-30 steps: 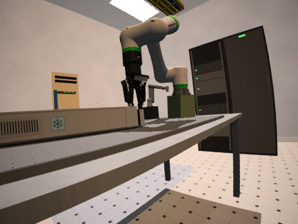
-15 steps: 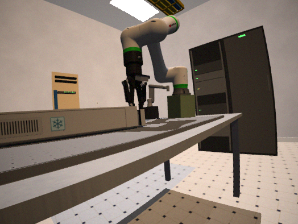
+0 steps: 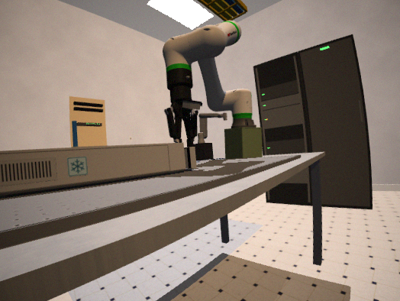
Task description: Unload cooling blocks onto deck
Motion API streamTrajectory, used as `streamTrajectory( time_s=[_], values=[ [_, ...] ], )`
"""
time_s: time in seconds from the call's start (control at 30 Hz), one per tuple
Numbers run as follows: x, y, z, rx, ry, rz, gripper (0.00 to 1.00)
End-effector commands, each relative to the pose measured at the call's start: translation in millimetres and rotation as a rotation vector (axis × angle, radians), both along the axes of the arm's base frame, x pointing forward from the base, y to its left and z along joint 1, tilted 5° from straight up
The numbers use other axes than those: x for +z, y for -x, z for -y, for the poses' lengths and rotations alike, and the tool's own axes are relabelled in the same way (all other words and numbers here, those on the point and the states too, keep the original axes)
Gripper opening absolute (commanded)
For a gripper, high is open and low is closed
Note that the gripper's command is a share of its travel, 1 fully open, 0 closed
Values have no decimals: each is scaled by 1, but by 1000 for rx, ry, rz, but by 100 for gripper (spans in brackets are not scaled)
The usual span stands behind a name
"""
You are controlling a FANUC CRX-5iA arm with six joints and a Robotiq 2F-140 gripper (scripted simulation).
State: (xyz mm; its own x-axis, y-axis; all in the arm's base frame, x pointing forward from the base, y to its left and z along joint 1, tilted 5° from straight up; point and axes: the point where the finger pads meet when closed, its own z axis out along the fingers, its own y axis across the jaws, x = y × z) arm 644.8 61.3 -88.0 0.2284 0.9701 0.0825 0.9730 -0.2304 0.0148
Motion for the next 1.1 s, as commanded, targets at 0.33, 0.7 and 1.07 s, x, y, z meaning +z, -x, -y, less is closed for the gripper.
streamTrajectory(
  time_s=[0.33,0.7,1.07],
  values=[
    [1,3,-1,0,0,2,34],
    [1,6,-2,0,0,2,34],
    [1,6,-2,0,0,2,34]
  ],
)
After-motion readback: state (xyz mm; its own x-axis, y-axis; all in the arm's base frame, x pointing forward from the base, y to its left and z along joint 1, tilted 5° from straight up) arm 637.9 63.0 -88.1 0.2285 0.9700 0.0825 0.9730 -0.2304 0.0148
